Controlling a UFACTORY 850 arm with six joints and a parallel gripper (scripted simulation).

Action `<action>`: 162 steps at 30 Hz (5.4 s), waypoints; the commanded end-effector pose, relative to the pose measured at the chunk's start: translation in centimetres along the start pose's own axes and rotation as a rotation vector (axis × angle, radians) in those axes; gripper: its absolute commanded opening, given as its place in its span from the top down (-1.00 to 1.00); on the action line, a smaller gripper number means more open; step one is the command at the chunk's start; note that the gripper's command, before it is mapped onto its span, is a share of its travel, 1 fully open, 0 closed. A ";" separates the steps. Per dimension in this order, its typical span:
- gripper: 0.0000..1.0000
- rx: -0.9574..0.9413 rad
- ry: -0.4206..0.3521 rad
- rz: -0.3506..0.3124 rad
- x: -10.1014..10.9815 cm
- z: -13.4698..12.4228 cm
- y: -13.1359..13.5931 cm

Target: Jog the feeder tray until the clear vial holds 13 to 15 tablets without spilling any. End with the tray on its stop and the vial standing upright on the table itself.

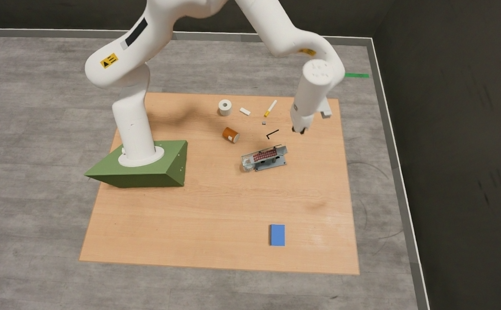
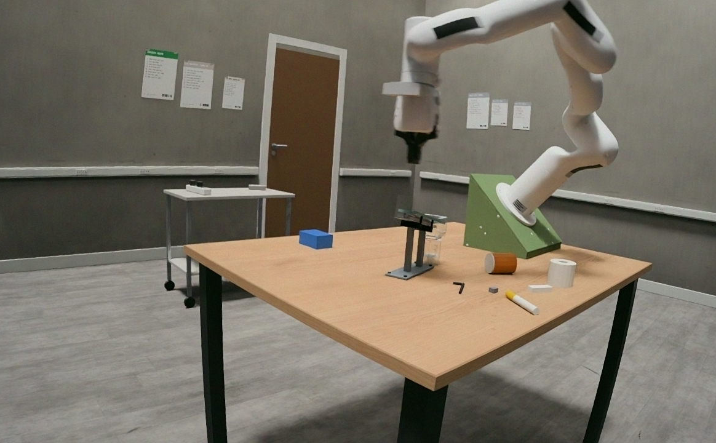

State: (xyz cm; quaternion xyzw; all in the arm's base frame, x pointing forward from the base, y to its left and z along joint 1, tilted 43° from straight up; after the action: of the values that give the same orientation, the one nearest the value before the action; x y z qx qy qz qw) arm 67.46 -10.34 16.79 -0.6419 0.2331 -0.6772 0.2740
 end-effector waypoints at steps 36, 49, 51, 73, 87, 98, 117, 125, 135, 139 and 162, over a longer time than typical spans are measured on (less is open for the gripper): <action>1.00 0.050 -0.011 0.010 -9.6 1.0 2.1; 1.00 0.050 -0.011 0.010 -11.2 1.0 2.1; 1.00 0.050 -0.011 0.010 -11.2 0.8 2.2; 1.00 0.050 -0.011 0.010 -11.4 -0.1 2.3; 1.00 0.050 -0.011 0.010 -11.6 -0.7 2.3; 1.00 0.050 -0.011 0.010 -11.6 -0.7 2.3; 1.00 0.050 -0.011 0.010 -11.1 1.4 2.1; 1.00 0.050 -0.011 0.010 -11.2 1.2 2.1; 1.00 0.050 -0.011 0.010 -11.4 0.0 2.2; 1.00 0.050 -0.011 0.010 -11.6 -0.7 2.3; 1.00 0.050 -0.011 0.010 -11.1 1.4 2.1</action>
State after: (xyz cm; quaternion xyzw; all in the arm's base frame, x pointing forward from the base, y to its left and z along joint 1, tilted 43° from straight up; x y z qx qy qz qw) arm 68.75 -4.27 7.05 -0.6377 0.2177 -0.6775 0.2948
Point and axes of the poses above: the point where the finger pads meet when closed, its own x axis back along the fingers, its own y axis across the jaws, z = x × y, the point moved 4 cm from there along x, back along the fingers, and after that the axes turned 4 degrees about -x, right-handed, at the moved point
